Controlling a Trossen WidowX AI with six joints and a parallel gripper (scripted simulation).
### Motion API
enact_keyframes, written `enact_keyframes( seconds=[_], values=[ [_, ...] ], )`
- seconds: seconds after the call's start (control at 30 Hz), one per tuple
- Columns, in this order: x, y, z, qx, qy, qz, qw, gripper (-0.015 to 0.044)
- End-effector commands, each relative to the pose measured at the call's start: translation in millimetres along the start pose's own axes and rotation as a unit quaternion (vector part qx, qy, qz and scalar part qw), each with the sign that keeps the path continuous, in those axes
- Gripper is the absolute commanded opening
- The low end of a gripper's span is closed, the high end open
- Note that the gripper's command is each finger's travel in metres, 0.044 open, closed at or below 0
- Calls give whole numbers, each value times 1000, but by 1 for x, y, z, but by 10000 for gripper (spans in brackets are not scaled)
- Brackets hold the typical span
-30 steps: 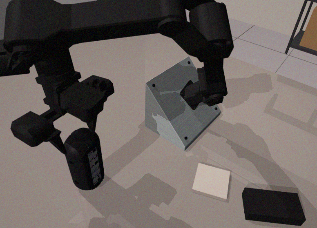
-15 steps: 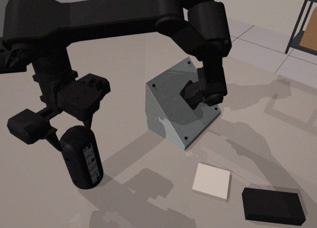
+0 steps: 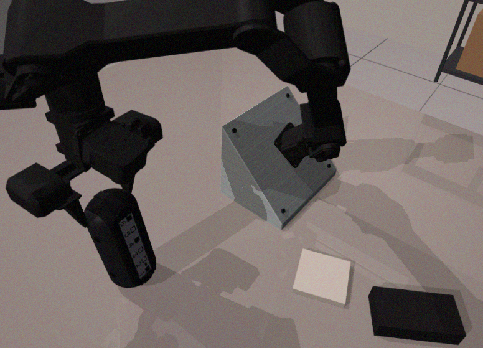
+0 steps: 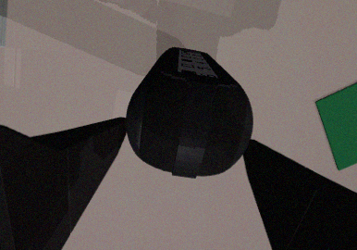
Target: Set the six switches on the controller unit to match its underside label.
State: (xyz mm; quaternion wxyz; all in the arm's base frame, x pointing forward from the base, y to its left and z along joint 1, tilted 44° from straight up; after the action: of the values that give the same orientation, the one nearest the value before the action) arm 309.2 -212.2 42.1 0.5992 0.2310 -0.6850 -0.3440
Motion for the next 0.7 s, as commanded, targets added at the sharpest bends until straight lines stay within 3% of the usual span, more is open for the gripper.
enact_keyframes(
  seconds=[0.0, 0.67],
  values=[
    [-4, -3, -1, 0, 6, 6, 1000, 338],
    [-7, -16, -2, 0, 4, 31, 1000, 338]
  ],
)
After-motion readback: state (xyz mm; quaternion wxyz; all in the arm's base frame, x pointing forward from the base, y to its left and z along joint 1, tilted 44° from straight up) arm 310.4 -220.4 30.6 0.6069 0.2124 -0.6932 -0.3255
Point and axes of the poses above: the point midway between the two fingers, 35 mm back from their tips, its own x axis back along the fingers, its own z axis across the jaws, y = z × x, the point moved 4 cm from there along x, back along the fingers, and after that the axes turned 4 degrees about -x, right-handed, at the moved point
